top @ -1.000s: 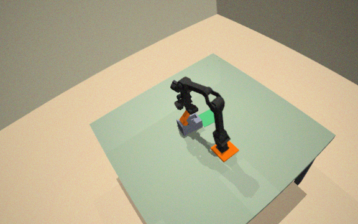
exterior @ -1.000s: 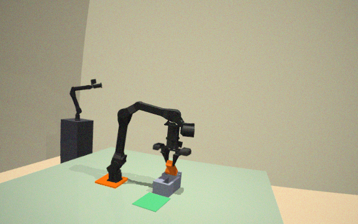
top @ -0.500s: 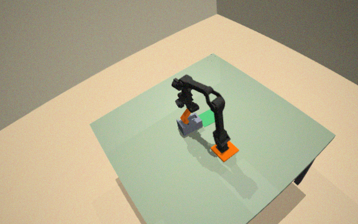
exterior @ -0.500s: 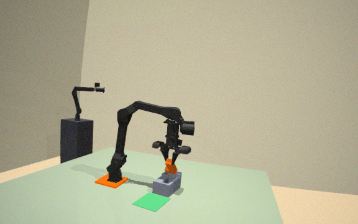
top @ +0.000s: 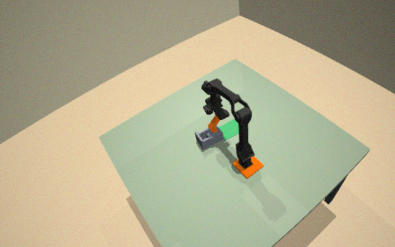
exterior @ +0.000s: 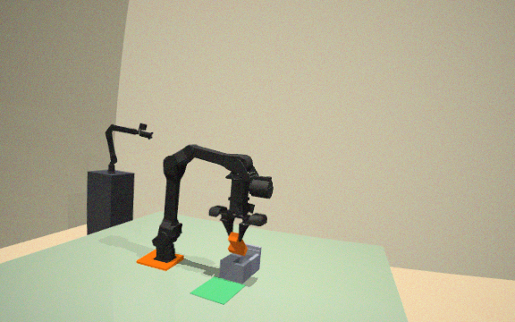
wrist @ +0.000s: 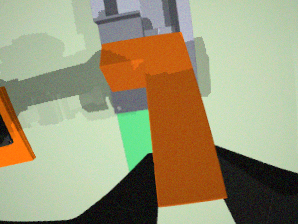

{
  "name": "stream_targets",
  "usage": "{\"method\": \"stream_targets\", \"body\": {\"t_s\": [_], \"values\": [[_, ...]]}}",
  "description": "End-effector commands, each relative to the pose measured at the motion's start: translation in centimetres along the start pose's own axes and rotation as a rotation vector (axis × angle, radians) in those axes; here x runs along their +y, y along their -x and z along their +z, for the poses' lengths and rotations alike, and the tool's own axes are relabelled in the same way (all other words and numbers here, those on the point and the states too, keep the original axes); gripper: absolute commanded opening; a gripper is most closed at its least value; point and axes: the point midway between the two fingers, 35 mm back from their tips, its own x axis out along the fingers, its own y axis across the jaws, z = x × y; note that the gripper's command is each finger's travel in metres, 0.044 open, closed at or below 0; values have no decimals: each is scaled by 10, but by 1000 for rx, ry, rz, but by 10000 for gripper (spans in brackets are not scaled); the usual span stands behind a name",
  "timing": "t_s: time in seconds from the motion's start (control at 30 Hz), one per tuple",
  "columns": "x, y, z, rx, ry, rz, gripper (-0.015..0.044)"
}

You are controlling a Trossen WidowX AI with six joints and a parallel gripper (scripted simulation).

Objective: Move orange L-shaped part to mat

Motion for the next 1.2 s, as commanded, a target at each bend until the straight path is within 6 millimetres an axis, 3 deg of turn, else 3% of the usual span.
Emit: {"method": "stream_targets", "body": {"t_s": [0.0,0.63,1.17], "values": [[2,2,-15,0,5,-10,0],[12,2,-93,7,5,-9,0],[11,-16,-95,7,5,-9,0]]}}
